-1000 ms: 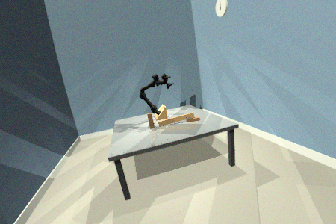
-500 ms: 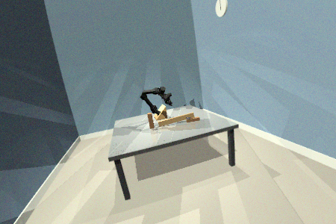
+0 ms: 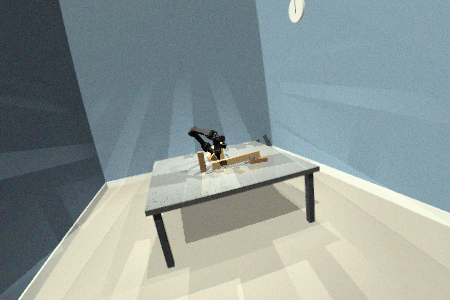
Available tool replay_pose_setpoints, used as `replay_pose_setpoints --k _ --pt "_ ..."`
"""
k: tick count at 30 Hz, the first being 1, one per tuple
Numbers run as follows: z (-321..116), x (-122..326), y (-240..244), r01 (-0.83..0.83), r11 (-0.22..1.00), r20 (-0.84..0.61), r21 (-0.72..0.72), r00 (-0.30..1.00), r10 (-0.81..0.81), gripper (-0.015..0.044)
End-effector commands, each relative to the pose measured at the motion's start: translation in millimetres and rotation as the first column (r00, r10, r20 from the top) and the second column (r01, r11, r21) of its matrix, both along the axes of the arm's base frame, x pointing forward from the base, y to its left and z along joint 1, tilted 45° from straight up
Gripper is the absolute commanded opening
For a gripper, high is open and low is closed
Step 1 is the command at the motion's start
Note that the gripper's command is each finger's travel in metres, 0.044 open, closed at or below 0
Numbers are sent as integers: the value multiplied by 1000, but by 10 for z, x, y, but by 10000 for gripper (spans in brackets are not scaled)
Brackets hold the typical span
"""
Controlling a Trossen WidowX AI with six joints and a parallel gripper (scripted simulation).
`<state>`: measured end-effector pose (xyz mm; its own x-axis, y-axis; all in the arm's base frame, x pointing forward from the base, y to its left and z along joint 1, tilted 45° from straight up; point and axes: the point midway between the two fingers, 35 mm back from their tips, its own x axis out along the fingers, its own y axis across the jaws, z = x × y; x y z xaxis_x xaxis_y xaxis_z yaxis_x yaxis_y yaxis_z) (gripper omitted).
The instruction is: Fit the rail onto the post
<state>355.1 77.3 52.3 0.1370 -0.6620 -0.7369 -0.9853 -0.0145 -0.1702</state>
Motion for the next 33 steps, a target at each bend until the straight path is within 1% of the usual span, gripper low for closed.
replay_pose_setpoints --k 1,33 --pt "-10 -51 -65 13 999 -16 -31 1000 -13 440" --pt "-341 -9 -365 12 999 -16 -31 1000 -13 440"
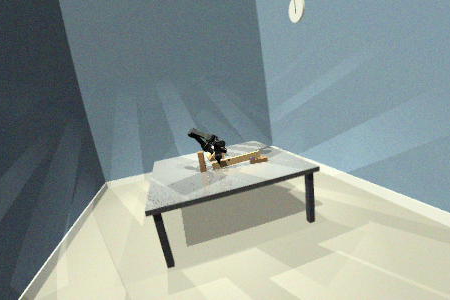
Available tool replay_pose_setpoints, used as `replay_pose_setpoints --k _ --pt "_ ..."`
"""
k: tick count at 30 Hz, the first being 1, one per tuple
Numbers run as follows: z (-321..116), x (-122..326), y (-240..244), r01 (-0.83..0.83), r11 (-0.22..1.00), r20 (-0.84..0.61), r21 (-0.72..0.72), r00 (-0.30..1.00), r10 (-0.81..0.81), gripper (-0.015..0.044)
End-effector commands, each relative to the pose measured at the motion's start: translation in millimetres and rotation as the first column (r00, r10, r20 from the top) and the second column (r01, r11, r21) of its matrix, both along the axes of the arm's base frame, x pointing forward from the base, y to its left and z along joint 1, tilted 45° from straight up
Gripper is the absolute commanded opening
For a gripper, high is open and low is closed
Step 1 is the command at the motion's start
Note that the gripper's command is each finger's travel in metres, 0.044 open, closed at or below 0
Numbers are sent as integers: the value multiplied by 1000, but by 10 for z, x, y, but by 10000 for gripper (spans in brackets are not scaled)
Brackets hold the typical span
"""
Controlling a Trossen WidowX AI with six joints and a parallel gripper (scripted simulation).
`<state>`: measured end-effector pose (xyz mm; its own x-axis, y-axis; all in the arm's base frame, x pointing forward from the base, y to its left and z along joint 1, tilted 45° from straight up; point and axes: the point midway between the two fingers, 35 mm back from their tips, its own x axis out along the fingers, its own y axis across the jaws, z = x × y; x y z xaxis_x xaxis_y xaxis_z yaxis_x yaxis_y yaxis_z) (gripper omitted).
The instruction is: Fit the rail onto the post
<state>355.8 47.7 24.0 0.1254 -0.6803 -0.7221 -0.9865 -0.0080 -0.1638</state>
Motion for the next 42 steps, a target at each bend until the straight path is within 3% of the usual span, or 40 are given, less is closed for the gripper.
replay_pose_setpoints --k 1,17,31,42 --pt "-70 -14 -79 2 1000 -9 -8 1000 -2 440" --pt "-234 -4 -250 2 1000 -9 -11 1000 -3 440" --pt "-234 -4 -250 2 1000 -9 -11 1000 -3 72" --pt "-234 -4 -250 2 1000 -9 -11 1000 -3 0"
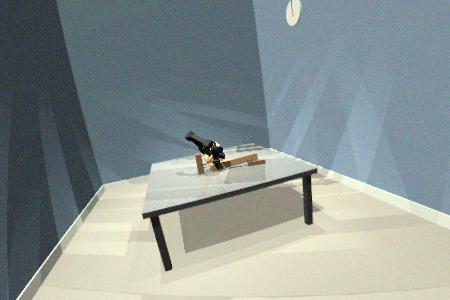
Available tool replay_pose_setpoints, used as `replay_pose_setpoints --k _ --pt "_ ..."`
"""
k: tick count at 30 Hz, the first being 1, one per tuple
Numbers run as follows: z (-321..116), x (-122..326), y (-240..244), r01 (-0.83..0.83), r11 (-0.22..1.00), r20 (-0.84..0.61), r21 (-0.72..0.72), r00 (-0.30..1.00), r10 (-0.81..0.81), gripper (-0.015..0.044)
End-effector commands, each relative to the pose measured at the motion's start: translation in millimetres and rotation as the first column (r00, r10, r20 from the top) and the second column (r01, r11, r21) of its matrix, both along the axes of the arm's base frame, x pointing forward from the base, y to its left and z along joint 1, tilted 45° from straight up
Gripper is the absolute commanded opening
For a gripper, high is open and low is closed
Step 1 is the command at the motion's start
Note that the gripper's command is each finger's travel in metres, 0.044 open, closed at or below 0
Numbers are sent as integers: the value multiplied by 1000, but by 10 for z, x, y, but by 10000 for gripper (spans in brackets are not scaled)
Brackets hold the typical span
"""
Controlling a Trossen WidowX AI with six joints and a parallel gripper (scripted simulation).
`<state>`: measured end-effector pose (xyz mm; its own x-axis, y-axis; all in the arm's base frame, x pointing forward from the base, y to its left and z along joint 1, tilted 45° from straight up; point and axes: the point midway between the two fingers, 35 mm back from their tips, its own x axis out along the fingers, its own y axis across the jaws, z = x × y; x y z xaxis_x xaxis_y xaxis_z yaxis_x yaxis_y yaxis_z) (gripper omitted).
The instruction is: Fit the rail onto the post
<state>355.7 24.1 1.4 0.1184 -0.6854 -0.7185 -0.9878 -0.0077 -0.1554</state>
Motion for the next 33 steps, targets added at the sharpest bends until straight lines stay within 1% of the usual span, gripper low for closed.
replay_pose_setpoints --k 1,33 --pt "-8 -3 -15 1 1000 -1 -4 1000 -1 0" --pt "86 -5 84 1 1000 -1 -3 1000 -1 0"
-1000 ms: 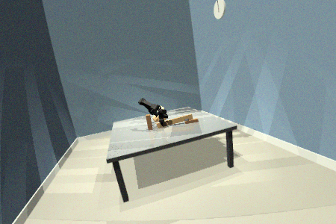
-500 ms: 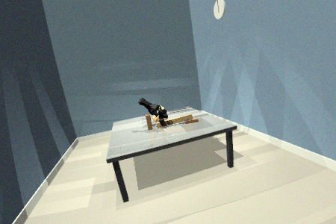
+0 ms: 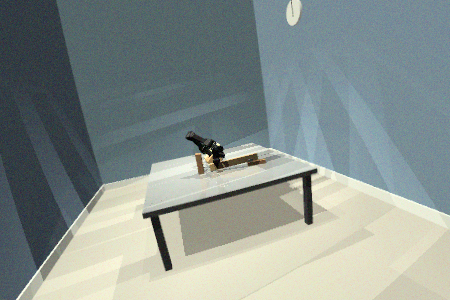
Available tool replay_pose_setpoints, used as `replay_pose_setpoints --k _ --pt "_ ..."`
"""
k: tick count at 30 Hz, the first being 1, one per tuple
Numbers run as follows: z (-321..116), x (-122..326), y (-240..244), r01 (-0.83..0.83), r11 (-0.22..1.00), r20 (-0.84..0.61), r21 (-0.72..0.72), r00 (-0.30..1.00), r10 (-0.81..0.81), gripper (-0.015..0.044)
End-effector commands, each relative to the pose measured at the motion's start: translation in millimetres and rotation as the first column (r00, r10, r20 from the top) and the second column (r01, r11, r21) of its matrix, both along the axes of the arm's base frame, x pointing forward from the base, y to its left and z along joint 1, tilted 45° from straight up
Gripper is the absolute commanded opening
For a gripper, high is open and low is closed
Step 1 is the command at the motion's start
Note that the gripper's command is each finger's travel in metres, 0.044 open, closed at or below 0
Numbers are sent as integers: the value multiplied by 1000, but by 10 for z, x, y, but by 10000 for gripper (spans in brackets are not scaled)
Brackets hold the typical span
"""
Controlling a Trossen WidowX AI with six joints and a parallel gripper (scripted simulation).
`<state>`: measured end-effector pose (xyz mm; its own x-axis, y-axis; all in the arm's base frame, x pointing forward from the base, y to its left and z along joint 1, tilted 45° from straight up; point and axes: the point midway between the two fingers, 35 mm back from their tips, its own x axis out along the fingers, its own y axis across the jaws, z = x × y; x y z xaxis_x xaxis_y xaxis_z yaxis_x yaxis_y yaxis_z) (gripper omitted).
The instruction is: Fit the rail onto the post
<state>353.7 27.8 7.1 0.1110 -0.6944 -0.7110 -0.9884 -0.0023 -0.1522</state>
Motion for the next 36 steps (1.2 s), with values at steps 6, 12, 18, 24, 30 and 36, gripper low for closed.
replay_pose_setpoints --k 6,12,18,24,30,36 --pt "51 16 69 -6 1000 3 8 1000 6 0" --pt "73 16 90 -6 1000 3 9 1000 6 0" --pt "95 15 111 -6 1000 3 9 1000 6 0" --pt "116 12 132 -6 1000 3 9 1000 6 0" --pt "138 9 152 -6 1000 2 9 1000 6 0" --pt "159 6 173 -6 1000 2 9 1000 6 0"
